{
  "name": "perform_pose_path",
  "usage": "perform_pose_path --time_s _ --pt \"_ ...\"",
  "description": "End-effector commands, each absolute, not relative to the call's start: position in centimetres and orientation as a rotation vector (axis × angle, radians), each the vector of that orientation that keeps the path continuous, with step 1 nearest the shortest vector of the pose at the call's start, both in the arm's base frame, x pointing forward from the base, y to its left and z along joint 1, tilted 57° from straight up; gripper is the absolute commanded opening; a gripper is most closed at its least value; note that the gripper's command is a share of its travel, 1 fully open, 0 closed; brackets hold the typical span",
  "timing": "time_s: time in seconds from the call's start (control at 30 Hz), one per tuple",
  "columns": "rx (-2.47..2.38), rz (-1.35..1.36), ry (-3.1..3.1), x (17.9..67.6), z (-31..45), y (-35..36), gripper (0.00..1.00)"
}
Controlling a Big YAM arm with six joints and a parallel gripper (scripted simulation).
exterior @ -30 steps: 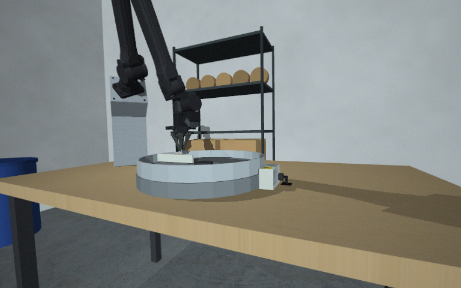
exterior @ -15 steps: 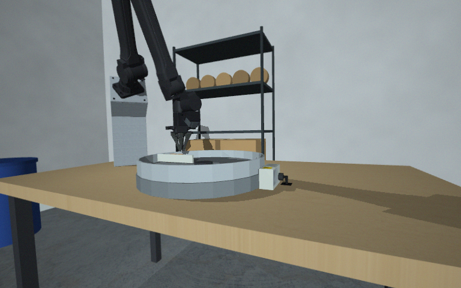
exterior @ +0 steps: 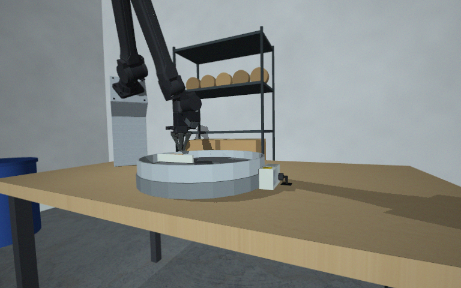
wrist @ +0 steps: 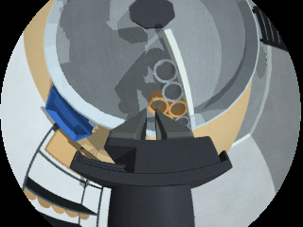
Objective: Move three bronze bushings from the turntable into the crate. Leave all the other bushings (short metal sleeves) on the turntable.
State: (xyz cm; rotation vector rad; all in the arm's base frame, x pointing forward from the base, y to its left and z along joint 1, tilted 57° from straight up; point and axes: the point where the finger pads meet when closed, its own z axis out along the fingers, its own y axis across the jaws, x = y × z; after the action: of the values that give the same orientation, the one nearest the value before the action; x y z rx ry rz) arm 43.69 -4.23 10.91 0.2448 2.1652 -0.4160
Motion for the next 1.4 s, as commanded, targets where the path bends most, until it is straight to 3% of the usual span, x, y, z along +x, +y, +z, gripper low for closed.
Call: perform_pose_path --time_s 0.0,1.37 --pt "0.238 -0.420 2.159 44.33 10.87 -4.49 0.12" --pt "0.228 -0.412 2.160 44.26 10.70 -4.10 0.12"
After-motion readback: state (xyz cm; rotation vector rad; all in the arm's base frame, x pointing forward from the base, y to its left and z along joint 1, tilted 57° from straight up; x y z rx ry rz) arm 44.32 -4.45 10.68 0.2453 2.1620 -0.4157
